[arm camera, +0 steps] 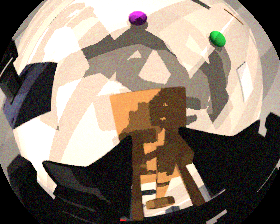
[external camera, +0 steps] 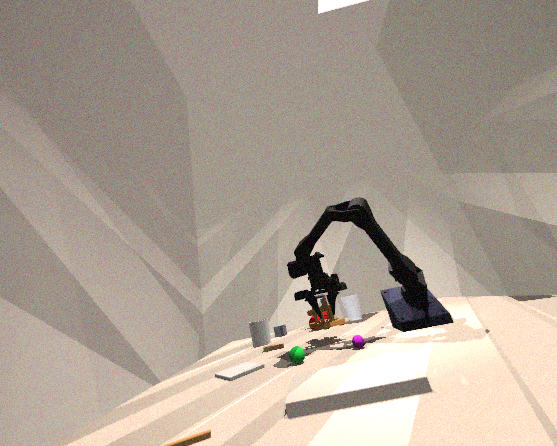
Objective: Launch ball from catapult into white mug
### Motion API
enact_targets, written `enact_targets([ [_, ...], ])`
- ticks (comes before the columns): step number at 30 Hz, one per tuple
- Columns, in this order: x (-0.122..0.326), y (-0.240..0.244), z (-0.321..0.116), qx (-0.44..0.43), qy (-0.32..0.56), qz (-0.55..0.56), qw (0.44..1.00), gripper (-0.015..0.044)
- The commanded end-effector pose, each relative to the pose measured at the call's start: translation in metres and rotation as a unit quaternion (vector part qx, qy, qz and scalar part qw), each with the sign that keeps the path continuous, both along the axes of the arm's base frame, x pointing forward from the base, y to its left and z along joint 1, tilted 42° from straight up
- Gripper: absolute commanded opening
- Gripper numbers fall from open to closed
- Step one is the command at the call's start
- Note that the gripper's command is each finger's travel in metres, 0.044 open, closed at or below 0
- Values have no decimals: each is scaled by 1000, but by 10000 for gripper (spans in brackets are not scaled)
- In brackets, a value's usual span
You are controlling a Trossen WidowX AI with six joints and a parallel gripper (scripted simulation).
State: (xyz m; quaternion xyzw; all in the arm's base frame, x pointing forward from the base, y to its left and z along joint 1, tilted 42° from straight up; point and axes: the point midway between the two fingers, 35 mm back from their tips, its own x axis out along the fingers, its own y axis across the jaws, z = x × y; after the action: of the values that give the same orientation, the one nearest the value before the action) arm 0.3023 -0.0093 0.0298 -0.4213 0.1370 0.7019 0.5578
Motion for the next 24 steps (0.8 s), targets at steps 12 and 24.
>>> enact_targets([
  [12,22,-57,-44,-9,151,-183,972,0],
  [24,37,-76,-65,-9,209,-248,946,0],
])
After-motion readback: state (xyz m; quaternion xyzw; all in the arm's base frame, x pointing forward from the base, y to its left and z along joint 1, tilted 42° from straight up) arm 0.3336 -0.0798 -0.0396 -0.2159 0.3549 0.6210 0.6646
